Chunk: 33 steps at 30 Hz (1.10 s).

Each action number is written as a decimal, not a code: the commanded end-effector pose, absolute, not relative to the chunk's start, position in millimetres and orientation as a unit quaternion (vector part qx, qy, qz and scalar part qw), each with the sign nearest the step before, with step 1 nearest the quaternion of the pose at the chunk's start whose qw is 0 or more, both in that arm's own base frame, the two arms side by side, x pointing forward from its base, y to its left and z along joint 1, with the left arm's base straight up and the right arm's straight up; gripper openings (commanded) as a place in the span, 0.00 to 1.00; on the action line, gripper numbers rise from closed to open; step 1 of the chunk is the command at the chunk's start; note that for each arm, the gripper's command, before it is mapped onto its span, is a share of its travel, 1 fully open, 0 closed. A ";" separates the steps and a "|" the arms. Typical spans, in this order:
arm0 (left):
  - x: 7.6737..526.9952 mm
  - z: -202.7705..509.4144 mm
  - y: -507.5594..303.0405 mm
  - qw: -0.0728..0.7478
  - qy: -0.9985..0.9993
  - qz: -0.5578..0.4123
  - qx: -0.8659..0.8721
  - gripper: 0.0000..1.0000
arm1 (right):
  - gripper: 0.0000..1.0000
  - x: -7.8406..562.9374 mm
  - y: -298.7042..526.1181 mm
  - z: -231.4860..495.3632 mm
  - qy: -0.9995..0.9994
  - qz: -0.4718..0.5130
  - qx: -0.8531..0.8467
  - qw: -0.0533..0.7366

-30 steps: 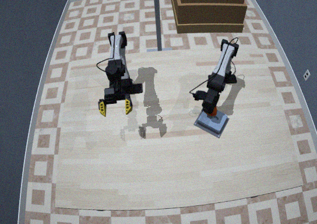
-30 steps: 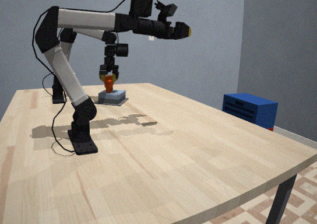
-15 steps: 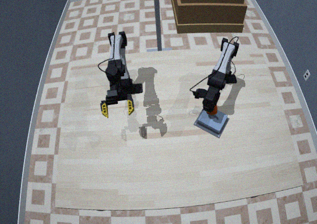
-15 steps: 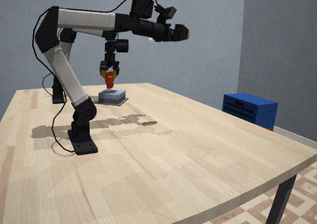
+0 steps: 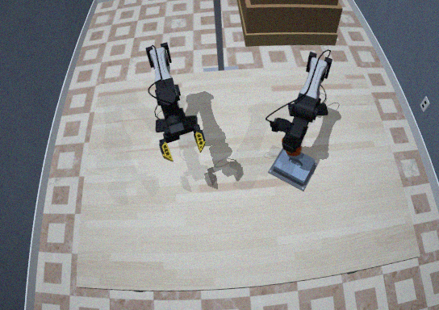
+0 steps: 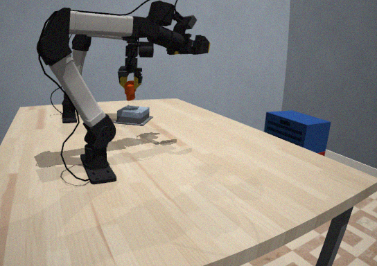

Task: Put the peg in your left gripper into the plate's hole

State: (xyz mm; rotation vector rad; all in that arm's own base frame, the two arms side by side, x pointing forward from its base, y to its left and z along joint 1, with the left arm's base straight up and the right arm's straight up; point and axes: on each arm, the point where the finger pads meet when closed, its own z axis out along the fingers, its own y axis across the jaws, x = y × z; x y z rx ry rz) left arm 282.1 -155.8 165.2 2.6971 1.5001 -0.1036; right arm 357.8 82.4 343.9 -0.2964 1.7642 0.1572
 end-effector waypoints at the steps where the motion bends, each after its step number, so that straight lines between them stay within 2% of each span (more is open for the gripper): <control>1: 288.7 169.5 -154.2 0.058 0.454 -0.088 0.885 0.34 | 1.00 328.1 118.6 342.3 0.772 0.105 -0.162 0.606; 5: 292.7 167.0 -149.6 0.064 0.451 -0.106 0.884 0.34 | 1.00 313.2 139.0 339.2 0.772 0.125 -0.186 0.595; 18: 314.9 154.5 -128.5 0.079 0.459 -0.153 0.871 0.34 | 1.00 184.1 238.9 318.4 0.738 0.251 -0.363 0.511; 28: 326.1 151.4 -136.4 0.099 0.456 -0.129 0.875 0.34 | 1.00 150.9 250.9 317.4 0.719 0.279 -0.403 0.493; 33: 310.1 136.9 -132.9 0.081 0.457 -0.148 0.873 0.34 | 1.00 145.6 253.8 322.2 0.711 0.287 -0.408 0.496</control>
